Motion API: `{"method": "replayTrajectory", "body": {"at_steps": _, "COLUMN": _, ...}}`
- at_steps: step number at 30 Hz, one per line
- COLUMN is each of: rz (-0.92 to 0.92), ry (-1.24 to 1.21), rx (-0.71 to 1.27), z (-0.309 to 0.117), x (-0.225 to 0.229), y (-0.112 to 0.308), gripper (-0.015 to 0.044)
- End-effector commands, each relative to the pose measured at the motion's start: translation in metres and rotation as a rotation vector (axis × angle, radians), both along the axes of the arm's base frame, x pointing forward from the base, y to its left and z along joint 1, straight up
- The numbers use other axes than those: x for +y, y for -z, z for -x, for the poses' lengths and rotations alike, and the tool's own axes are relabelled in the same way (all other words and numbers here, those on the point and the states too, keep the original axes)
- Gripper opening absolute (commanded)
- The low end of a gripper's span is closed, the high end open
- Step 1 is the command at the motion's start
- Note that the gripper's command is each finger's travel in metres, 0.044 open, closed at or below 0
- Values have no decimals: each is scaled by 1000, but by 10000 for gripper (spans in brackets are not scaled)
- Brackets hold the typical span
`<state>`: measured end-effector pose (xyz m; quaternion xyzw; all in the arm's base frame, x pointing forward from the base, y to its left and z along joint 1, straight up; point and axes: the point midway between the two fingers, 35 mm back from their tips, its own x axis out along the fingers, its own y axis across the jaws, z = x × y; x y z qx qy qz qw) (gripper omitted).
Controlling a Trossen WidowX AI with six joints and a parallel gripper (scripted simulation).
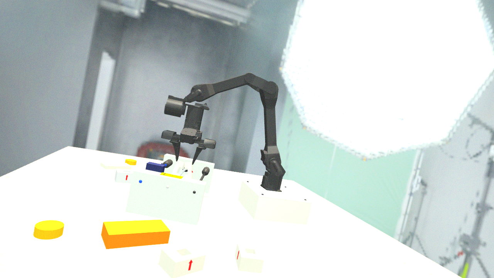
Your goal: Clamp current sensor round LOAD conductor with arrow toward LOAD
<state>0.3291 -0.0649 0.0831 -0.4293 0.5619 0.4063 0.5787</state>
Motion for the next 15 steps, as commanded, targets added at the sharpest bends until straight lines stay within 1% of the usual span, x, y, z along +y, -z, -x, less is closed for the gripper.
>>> {"method": "replayTrajectory", "body": {"at_steps": 1, "rz": 0, "ry": 0, "rx": 0, "z": 0, "x": 0, "y": -1, "gripper": 0}}
{"method": "replayTrajectory", "body": {"at_steps": 7, "rz": 0, "ry": 0, "rx": 0, "z": 0, "x": 0, "y": -1, "gripper": 0}}
{"method": "replayTrajectory", "body": {"at_steps": 15, "rz": 0, "ry": 0, "rx": 0, "z": 0, "x": 0, "y": -1, "gripper": 210}}
